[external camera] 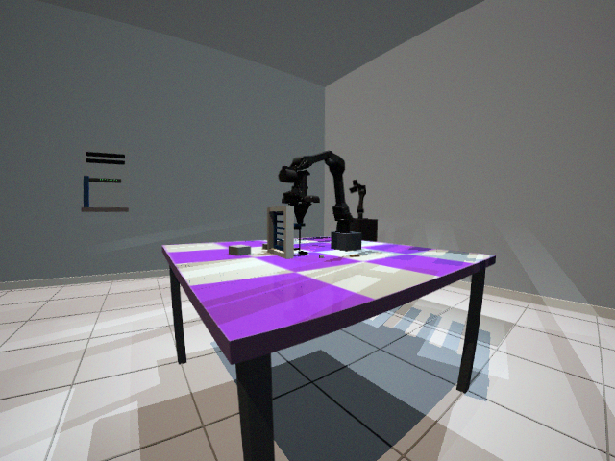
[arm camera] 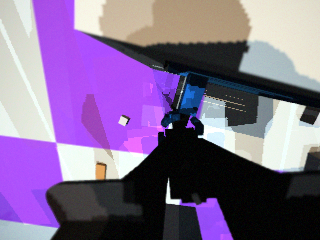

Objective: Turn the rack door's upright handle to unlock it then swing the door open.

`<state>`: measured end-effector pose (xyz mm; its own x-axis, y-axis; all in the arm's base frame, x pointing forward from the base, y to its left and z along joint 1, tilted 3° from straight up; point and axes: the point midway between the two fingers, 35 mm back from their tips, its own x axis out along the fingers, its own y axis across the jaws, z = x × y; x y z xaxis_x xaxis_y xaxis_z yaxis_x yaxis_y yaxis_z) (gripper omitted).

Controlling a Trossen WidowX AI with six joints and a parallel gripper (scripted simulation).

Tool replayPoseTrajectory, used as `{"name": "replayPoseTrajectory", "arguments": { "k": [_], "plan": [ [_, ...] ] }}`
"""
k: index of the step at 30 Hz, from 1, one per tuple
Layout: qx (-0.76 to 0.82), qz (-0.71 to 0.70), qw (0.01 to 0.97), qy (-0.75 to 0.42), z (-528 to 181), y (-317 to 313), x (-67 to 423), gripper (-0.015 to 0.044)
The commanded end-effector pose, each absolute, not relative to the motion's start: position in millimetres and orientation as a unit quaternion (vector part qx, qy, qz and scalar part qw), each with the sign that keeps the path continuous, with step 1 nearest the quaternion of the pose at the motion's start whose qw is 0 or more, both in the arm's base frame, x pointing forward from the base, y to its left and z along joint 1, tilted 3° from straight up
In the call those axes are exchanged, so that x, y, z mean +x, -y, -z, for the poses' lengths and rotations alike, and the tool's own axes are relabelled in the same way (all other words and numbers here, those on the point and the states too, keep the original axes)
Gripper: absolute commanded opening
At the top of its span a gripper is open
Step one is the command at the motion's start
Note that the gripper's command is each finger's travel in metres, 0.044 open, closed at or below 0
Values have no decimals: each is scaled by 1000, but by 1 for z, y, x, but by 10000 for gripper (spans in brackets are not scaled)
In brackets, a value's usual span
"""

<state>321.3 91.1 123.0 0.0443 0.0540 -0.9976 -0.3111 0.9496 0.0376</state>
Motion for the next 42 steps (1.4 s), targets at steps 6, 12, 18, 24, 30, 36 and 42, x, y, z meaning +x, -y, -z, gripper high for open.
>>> {"name": "replayPoseTrajectory", "arguments": {
  "k": [6,12,18,24,30,36,42],
  "plan": [
    [-248,-273,677,-638,-121,-91,320,23],
    [-345,-363,633,-591,-121,-91,320,23],
    [-434,-447,575,-531,-121,-91,320,23],
    [-514,-520,505,-459,-121,-91,320,23],
    [-576,-575,433,-387,-121,-91,320,23],
    [-577,-577,431,-385,-121,-91,320,23],
    [-577,-577,431,-385,-121,-91,320,49]
  ]
}}
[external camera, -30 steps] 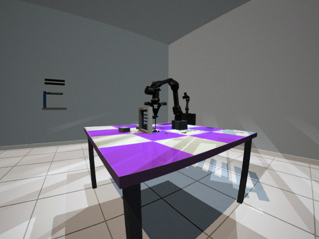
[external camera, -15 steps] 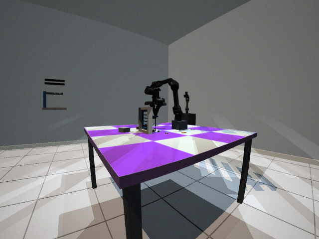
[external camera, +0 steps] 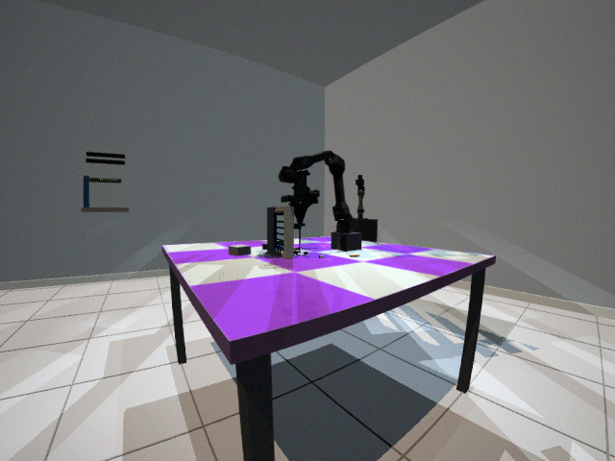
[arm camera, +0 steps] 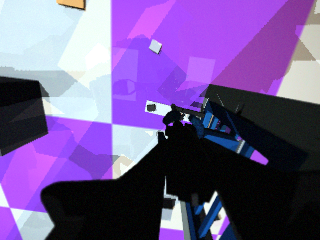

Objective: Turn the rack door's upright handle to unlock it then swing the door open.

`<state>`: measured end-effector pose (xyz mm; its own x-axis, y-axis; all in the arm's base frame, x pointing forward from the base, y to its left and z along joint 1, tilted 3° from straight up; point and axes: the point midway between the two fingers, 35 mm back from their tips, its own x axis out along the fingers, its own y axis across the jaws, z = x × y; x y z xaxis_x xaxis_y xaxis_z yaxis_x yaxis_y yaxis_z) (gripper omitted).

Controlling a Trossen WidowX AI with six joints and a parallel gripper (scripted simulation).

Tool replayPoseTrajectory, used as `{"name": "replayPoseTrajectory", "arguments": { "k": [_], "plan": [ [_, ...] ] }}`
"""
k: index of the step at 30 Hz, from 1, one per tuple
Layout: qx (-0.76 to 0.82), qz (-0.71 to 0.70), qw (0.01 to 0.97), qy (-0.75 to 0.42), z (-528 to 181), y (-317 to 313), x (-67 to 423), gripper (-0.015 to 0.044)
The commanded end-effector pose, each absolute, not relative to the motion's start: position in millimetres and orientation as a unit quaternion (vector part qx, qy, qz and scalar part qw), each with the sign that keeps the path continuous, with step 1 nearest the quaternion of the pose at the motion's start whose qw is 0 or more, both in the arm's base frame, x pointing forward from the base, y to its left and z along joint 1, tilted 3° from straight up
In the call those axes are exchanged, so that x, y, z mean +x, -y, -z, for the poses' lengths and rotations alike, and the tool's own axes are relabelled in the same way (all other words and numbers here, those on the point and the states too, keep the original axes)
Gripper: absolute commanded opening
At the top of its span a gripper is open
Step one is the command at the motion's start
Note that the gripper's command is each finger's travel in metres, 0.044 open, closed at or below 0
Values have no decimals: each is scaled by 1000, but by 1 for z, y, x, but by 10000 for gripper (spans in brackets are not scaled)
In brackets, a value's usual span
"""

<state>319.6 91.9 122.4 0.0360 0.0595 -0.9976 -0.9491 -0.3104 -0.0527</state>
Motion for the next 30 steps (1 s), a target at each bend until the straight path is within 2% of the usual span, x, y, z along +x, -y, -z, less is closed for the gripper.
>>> {"name": "replayPoseTrajectory", "arguments": {
  "k": [1,9,10,30],
  "plan": [
    [-577,-577,431,-385,-121,-91,320,76],
    [-577,-577,431,-385,-121,-91,320,286],
    [-577,-577,431,-385,-121,-91,320,295],
    [-327,-347,642,-600,-121,-91,320,295]
  ]
}}
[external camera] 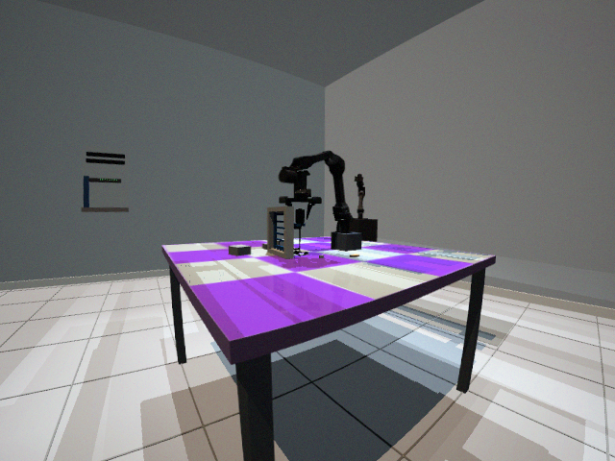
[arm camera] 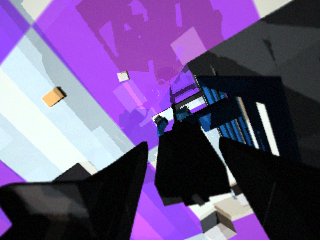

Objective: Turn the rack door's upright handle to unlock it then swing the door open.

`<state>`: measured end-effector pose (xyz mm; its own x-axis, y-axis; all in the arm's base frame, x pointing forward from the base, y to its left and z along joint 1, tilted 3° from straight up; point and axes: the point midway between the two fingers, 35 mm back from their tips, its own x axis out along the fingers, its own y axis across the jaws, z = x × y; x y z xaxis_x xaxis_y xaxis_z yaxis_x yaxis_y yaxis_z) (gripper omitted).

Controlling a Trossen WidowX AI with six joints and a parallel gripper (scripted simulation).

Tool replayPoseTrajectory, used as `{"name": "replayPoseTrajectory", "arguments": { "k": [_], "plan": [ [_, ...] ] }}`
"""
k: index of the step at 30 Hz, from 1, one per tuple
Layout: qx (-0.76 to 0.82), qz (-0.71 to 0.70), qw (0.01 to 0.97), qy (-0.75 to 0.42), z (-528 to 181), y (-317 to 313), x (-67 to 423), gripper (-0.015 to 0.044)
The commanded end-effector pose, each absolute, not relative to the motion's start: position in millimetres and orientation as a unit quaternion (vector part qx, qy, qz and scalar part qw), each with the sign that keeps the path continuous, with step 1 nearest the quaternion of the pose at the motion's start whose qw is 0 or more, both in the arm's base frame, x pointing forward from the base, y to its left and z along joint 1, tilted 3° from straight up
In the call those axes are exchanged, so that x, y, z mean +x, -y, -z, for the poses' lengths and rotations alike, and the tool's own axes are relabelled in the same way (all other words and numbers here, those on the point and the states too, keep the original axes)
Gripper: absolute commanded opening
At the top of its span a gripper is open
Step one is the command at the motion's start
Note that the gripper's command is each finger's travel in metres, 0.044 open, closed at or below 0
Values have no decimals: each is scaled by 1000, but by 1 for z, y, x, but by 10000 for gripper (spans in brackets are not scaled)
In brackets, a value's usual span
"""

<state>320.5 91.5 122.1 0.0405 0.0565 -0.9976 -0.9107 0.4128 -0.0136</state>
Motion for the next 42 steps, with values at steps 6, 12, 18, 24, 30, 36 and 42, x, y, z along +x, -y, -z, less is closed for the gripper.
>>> {"name": "replayPoseTrajectory", "arguments": {
  "k": [6,12,18,24,30,36,42],
  "plan": [
    [-229,-255,683,-645,-121,-91,320,295],
    [-125,-154,709,-676,-120,-89,320,295],
    [-19,-53,720,-692,-120,-90,320,295],
    [88,50,715,-692,-120,-90,320,295],
    [193,152,694,-677,-120,-90,320,295],
    [294,250,658,-647,-121,-90,320,295],
    [388,343,607,-603,-121,-90,320,295]
  ]
}}
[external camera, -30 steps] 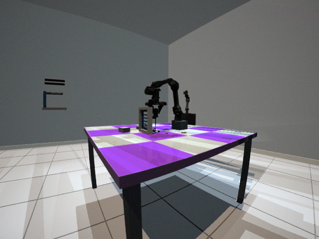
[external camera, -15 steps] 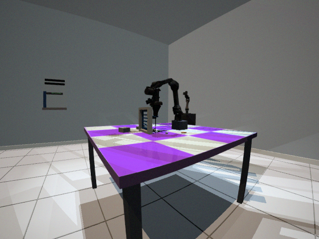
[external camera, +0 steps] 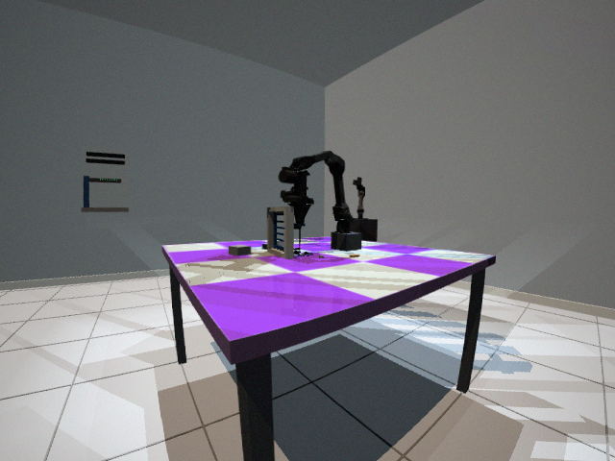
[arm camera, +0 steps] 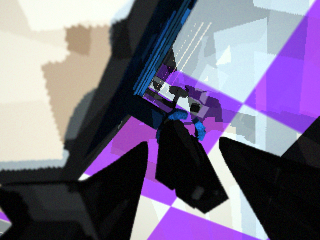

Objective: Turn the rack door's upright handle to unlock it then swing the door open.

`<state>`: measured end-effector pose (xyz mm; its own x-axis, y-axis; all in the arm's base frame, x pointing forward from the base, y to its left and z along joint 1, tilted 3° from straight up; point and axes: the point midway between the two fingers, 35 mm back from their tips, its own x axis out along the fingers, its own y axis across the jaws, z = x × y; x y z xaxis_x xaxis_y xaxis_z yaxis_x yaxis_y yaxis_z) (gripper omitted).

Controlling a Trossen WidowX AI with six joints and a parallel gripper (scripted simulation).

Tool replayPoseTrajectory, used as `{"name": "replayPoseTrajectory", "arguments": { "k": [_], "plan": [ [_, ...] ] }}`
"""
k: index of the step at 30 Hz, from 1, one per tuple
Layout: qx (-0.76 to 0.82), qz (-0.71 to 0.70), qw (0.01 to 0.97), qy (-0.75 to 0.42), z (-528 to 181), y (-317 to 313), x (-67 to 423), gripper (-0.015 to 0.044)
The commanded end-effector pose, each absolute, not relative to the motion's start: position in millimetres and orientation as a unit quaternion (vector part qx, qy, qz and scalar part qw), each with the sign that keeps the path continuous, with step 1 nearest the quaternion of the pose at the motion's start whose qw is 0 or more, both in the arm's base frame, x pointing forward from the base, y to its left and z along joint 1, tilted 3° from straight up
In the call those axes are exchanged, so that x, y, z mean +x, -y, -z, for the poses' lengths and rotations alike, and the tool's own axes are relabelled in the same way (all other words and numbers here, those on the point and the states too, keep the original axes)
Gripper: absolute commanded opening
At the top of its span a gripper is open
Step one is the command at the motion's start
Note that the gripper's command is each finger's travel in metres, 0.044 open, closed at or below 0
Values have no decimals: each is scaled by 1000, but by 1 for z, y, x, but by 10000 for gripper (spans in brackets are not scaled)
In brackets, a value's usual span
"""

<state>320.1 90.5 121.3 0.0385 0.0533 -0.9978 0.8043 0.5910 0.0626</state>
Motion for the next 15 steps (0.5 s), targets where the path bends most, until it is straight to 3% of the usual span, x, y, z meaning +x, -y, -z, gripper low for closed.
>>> {"name": "replayPoseTrajectory", "arguments": {
  "k": [1,15],
  "plan": [
    [403,358,597,-594,-121,-90,320,295],
    [566,521,446,-458,-121,-91,320,295]
  ]
}}
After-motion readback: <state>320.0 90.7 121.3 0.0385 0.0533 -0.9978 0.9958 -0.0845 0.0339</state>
